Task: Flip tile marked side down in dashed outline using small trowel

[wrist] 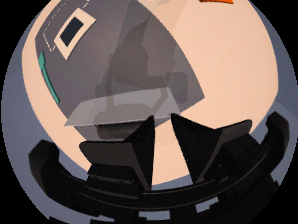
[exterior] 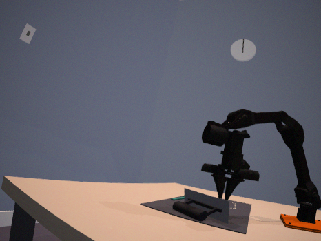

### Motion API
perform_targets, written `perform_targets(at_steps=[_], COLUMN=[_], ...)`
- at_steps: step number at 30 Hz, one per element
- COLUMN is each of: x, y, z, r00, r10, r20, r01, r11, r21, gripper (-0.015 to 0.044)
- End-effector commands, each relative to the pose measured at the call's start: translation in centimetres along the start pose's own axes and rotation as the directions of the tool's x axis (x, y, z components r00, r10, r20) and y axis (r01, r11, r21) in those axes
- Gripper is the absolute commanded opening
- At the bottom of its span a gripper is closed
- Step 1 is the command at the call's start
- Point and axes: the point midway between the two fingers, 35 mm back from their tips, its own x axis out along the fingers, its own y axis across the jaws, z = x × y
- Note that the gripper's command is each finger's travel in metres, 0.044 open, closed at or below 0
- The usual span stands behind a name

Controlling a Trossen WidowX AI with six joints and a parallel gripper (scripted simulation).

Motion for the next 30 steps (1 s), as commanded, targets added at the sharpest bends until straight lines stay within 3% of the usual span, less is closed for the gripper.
perform_targets(at_steps=[1,30], x=[0.2,0.3], y=[0.0,0.0], z=[0.2,4.8], r00=[1.0,1.0], r10=[0.0,0.0], r20=[0.01,0.013], r01=[0.0,0.0], r11=[1.0,1.0], r21=[-0.003,-0.003], gripper=[0.01,0.01])
